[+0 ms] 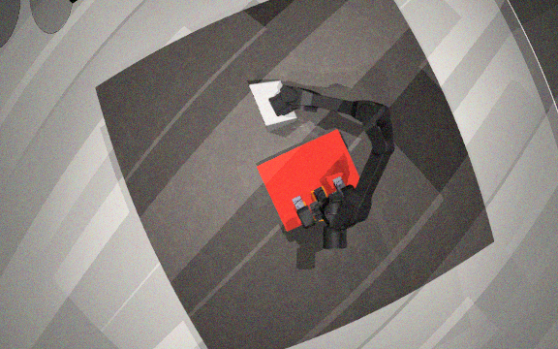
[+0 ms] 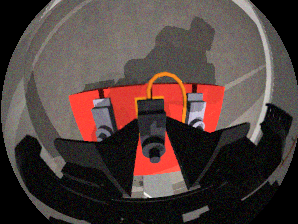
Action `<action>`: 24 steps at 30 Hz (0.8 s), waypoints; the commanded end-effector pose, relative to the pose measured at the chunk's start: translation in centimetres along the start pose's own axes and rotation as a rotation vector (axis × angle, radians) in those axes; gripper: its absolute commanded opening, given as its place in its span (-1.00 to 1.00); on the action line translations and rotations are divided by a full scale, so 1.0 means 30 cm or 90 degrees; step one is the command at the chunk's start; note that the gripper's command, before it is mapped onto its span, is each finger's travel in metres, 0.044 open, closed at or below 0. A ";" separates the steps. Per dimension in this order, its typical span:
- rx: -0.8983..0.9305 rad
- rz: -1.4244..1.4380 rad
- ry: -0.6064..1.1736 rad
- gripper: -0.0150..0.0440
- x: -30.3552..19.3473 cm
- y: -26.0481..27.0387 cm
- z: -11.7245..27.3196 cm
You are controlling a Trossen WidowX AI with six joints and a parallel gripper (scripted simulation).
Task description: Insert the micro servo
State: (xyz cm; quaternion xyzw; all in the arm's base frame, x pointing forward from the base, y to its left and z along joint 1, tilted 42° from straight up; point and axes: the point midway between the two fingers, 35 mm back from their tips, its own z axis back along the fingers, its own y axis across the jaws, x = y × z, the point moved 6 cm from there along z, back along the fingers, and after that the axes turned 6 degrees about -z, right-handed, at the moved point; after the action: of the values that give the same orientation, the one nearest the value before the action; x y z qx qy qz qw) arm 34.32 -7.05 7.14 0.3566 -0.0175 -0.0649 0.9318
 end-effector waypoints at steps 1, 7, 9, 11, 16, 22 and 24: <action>0.002 -0.004 -0.002 -0.49 -0.001 -0.002 -0.012; 0.002 -0.004 -0.002 -0.49 -0.001 -0.002 -0.032; 0.002 -0.003 -0.002 -0.49 -0.001 -0.001 -0.039; 0.002 -0.003 -0.002 -0.49 -0.001 -0.001 -0.046; 0.002 -0.003 -0.002 -0.49 -0.001 -0.001 -0.062; 0.002 -0.003 -0.002 -0.49 -0.001 -0.001 -0.082; 0.002 -0.003 -0.002 -0.49 -0.001 -0.001 -0.089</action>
State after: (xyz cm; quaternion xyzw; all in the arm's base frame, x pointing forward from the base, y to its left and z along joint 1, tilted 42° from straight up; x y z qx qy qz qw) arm 34.52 -5.43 5.38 0.3566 -0.0172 -0.0643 0.9319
